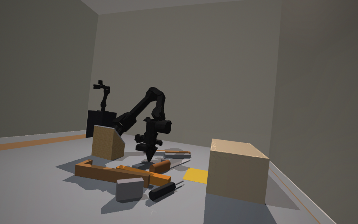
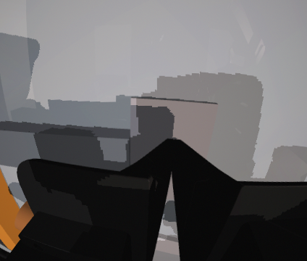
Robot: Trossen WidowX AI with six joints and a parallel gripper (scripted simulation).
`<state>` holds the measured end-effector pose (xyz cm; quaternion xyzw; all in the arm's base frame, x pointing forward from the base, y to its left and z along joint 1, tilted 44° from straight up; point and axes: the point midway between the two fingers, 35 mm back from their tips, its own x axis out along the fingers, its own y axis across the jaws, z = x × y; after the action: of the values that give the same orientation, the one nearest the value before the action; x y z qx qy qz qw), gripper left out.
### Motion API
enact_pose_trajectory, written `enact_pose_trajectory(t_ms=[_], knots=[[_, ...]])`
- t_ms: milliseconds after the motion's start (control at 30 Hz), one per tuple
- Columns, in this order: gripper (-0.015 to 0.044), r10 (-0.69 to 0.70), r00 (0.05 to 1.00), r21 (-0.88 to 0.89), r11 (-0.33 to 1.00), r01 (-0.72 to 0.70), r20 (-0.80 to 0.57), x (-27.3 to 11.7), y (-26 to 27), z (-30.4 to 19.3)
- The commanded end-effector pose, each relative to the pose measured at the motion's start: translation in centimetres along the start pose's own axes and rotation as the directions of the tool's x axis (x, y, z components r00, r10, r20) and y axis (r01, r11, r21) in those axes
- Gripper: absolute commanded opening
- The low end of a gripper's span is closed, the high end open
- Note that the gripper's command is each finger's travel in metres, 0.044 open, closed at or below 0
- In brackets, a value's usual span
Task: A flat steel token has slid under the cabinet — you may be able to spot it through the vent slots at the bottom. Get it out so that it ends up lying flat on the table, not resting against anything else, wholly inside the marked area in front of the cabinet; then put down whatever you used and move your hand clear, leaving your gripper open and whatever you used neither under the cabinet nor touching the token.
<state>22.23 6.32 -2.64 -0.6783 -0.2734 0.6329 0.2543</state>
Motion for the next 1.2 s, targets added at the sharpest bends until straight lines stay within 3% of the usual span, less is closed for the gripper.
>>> enact_pose_trajectory(t_ms=[0, 367, 700, 1167], knots=[[0.0000, 0.009, 1.000, -0.003, 1.000, -0.009, 0.011, 0.2, 1.6, 0.2], [0.0000, 0.012, 1.000, -0.003, 1.000, -0.012, 0.011, -0.7, 4.1, 0.1], [0.0000, 0.016, 1.000, 0.014, 1.000, -0.016, 0.011, -8.8, 4.2, -0.1], [0.0000, 0.019, 1.000, 0.012, 1.000, -0.019, -0.002, -8.1, 4.4, -0.5]])
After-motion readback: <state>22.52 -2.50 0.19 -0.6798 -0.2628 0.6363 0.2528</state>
